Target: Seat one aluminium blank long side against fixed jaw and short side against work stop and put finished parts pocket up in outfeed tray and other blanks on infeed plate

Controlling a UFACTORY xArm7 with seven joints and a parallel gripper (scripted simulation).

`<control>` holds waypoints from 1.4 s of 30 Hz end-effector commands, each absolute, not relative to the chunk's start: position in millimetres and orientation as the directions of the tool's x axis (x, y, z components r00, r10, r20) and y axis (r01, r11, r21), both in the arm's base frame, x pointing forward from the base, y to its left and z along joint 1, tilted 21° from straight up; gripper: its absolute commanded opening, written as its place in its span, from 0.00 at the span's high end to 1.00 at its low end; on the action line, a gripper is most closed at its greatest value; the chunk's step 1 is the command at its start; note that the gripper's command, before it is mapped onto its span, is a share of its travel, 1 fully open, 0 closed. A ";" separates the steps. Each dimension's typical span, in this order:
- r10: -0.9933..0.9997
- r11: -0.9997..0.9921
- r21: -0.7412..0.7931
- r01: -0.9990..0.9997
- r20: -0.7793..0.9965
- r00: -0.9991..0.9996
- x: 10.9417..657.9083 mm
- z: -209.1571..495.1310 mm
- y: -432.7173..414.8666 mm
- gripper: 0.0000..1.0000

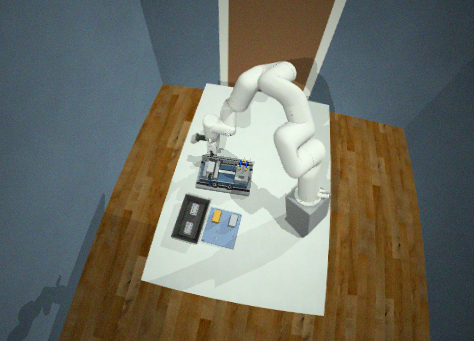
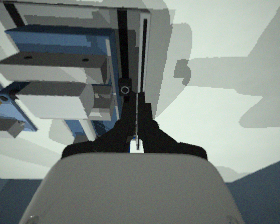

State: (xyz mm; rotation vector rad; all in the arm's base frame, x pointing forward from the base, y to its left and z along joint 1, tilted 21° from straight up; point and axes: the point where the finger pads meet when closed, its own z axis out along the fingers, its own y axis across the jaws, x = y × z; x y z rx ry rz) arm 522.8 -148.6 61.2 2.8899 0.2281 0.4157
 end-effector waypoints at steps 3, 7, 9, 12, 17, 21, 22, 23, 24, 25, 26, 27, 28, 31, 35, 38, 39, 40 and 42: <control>0.183 -0.965 0.232 0.121 0.264 0.947 523.4 64.9 -148.7 1.00; 0.183 -0.965 0.232 0.121 0.264 0.947 521.7 70.3 -147.6 1.00; 0.183 -0.965 0.232 0.121 0.264 0.947 520.3 74.6 -146.8 1.00; 0.183 -0.965 0.232 0.121 0.264 0.947 517.8 82.6 -145.2 1.00; 0.183 -0.965 0.232 0.121 0.264 0.947 514.9 91.7 -143.4 1.00; 0.183 -0.965 0.232 0.121 0.264 0.947 511.0 104.1 -140.9 1.00; 0.183 -0.965 0.232 0.121 0.264 0.947 510.0 107.1 -140.3 1.00; 0.183 -0.965 0.232 0.121 0.264 0.947 509.1 110.0 -139.7 1.00; 0.183 -0.965 0.232 0.121 0.264 0.947 508.2 112.7 -139.1 1.00; 0.183 -0.965 0.232 0.121 0.264 0.947 507.4 115.4 -138.6 1.00; 0.183 -0.965 0.232 0.121 0.264 0.947 506.6 117.9 -138.1 1.00; 0.183 -0.965 0.232 0.121 0.264 0.947 505.9 120.2 -137.6 1.00; 0.183 -0.965 0.232 0.121 0.264 0.947 505.2 122.4 -137.2 1.00; 0.183 -0.965 0.232 0.121 0.264 0.947 503.9 126.3 -136.4 1.00; 0.183 -0.965 0.232 0.121 0.264 0.947 502.5 130.8 -135.5 1.00; 0.183 -0.965 0.232 0.121 0.264 0.947 501.6 133.8 -134.9 1.00; 0.183 -0.965 0.232 0.121 0.264 0.947 501.3 134.5 -134.8 1.00; 0.183 -0.965 0.232 0.121 0.264 0.947 501.2 135.0 -134.7 1.00; 0.183 -0.965 0.232 0.121 0.264 0.947 500.9 135.7 -134.5 1.00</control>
